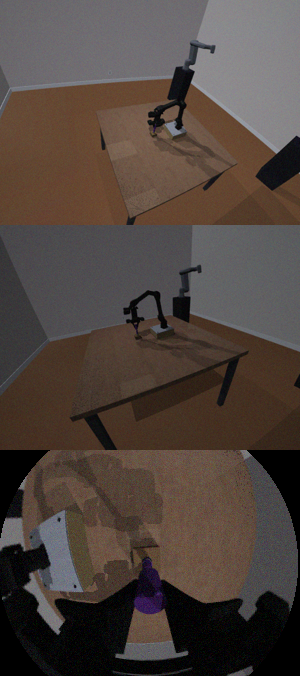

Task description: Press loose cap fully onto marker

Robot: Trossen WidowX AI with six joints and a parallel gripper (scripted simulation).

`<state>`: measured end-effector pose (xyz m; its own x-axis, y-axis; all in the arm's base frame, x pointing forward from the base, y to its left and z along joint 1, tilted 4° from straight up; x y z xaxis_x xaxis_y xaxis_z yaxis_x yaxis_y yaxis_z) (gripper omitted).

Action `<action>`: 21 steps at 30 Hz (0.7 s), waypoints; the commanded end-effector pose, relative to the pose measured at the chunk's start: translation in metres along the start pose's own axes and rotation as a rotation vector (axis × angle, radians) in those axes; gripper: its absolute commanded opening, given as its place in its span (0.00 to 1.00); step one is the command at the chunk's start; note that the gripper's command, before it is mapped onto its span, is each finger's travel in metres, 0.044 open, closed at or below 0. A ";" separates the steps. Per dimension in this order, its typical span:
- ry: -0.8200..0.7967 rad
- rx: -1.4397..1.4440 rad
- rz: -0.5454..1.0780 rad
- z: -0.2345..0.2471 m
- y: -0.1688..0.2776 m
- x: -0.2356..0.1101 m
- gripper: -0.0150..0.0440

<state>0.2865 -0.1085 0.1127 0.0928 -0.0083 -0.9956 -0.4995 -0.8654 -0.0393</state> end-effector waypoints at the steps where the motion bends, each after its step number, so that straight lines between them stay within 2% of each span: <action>1: -0.006 -0.003 -0.002 0.001 0.000 0.008 0.25; 21: -0.006 -0.003 -0.002 0.001 0.000 0.041 0.25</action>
<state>0.2897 -0.1087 0.0788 0.0921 -0.0068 -0.9957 -0.4968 -0.8670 -0.0400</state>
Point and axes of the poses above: the point midway between the two fingers, 35 mm back from their tips, its own x axis out along the fingers, its own z axis across the jaws, y = z × x, the point moved 1 cm from there along -x, back along the fingers, and after that the axes turned 14 degrees about x, right-handed, at the moved point
